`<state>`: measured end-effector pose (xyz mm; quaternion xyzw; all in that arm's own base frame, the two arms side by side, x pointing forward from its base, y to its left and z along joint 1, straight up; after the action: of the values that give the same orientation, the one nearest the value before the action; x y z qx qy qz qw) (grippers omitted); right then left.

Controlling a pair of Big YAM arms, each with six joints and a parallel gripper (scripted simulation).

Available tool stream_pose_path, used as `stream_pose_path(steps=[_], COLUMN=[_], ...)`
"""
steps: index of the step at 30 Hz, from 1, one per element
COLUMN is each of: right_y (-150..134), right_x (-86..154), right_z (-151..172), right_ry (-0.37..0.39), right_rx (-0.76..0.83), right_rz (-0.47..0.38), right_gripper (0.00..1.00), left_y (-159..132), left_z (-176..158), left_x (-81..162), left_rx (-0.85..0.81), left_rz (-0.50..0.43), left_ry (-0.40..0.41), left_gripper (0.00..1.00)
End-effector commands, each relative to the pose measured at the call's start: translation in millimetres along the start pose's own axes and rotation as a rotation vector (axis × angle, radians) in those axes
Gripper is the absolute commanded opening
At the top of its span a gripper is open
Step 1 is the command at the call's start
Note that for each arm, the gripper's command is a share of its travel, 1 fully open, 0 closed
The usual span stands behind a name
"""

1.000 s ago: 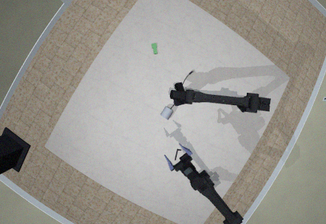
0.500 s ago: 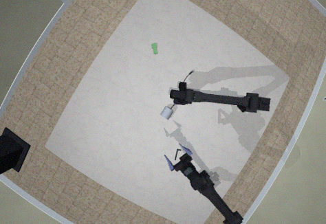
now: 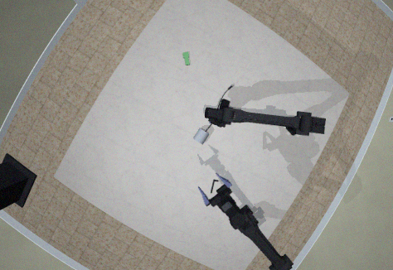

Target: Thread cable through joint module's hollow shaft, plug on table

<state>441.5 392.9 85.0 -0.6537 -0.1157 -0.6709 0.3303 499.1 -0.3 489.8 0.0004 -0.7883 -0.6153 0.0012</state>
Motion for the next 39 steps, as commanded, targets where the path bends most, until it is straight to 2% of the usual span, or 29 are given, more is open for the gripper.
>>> stream_pose_path(steps=[1, 6, 10, 13, 16, 17, 32, 33, 35, 39], right_y=[0, 4, 6, 13, 7, 14, 18, 12, 19, 20], right_x=[4, 6, 2, -15, -11, -18, -33, -28, -37, -40], right_z=[18, 17, 12, -1, 7, -1, -3, 7, -5, -4], right_ry=[0.012, 0.008, -0.003, -0.022, -0.005, -0.021, -0.019, 0.002, -0.021, -0.018], right_rx=[-0.115, -0.199, -0.159, -0.144, -0.142, -0.148, -0.142, -0.139, -0.144, -0.141], right_rz=[-0.005, -0.007, -0.008, -0.009, -0.007, -0.009, -0.007, -0.004, -0.006, -0.005], right_gripper=[0.32, 0.32, 0.32, 0.32, 0.32, 0.32, 0.32, 0.32, 0.32, 0.32], left_y=[40, 40, 40, 40, 40, 40, 40, 40, 40, 40], left_z=[-7, -7, -7, -7, -7, -7, -7, -7, -7, -7], left_x=[0, 0, 0, 0, 0, 0, 0, 0, 0, 0], left_rx=[-0.006, -0.006, -0.006, -0.006, -0.006, -0.006, -0.006, -0.006, -0.006, -0.006], left_rz=[-0.069, -0.069, -0.069, -0.069, -0.069, -0.069, -0.069, -0.069, -0.069, -0.069], left_ry=[-0.011, -0.011, -0.011, -0.011, -0.011, -0.011, -0.011, -0.011, -0.011, -0.011], left_gripper=[0.96, 0.96, 0.96, 0.96, 0.96, 0.96, 0.96, 0.96, 0.96, 0.96])
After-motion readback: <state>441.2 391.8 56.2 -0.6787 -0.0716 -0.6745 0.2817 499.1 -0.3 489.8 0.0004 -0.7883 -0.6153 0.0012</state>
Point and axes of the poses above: on each arm, the point where the finger pads meet when closed, its own x axis back along the fingers, its own z axis across the jaws, y = z × x, the point moved 2 cm from there along x, back along the fingers, and after that the axes turned 14 degrees about x, right-handed, at the moved point
